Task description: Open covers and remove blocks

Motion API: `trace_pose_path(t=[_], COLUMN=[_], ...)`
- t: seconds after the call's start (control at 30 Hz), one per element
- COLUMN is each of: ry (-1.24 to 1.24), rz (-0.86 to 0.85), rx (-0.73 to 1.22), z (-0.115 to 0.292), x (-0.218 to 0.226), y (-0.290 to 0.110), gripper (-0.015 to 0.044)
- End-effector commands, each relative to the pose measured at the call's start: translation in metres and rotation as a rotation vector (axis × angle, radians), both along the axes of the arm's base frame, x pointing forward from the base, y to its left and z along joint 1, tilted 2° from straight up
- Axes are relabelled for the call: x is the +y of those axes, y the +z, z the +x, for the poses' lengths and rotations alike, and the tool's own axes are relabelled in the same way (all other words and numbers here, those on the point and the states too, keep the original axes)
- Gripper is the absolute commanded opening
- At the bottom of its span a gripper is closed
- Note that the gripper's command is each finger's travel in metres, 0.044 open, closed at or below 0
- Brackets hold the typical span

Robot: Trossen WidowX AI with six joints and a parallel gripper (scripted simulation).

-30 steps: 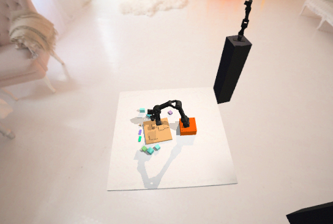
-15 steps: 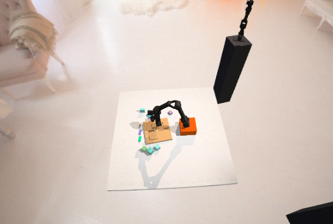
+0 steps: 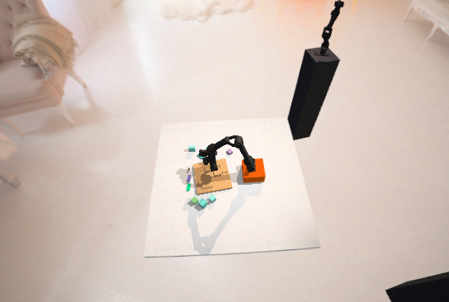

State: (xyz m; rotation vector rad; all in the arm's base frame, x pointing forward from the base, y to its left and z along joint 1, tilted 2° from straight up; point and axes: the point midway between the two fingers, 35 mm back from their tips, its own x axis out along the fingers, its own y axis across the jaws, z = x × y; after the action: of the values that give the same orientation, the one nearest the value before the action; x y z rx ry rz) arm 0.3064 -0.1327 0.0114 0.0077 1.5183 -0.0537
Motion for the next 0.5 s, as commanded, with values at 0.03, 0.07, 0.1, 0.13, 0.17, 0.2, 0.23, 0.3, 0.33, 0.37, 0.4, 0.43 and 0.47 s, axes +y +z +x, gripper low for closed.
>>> trace_pose_path(t=[0.03,0.07,0.1,0.13,0.17,0.2,0.23,0.3,0.33,0.37,0.4,0.43,0.47], ry=[-0.006,-0.006,-0.006,-0.006,-0.006,-0.006,-0.006,-0.006,-0.006,-0.006,-0.006,-0.006,-0.006], rz=[0.006,0.006,0.006,0.006,0.006,0.006,0.006,0.006,0.006,0.006,0.006,0.006,0.006], rx=[0.001,0.001,0.001,0.001,0.001,0.001,0.001,0.001,0.001,0.001,0.001,0.001,0.001], z=[0.0,0.0,0.0,0.0,0.0,0.0,0.0,0.0,0.0,0.0,-0.001,-0.001,-0.001], x=[0.001,0.001,0.001,0.001,0.001,0.001,0.001,0.001,0.001,0.001,0.001,0.001,0.001], y=[-0.006,-0.007,-0.008,-0.009,-0.01,-0.011,-0.012,-0.014,-0.015,-0.016,-0.017,-0.018,-0.019], gripper=[0.0,0.0,0.0,0.0,0.0,0.0,0.0,0.0,0.0,0.0,0.0,0.0,0.0])
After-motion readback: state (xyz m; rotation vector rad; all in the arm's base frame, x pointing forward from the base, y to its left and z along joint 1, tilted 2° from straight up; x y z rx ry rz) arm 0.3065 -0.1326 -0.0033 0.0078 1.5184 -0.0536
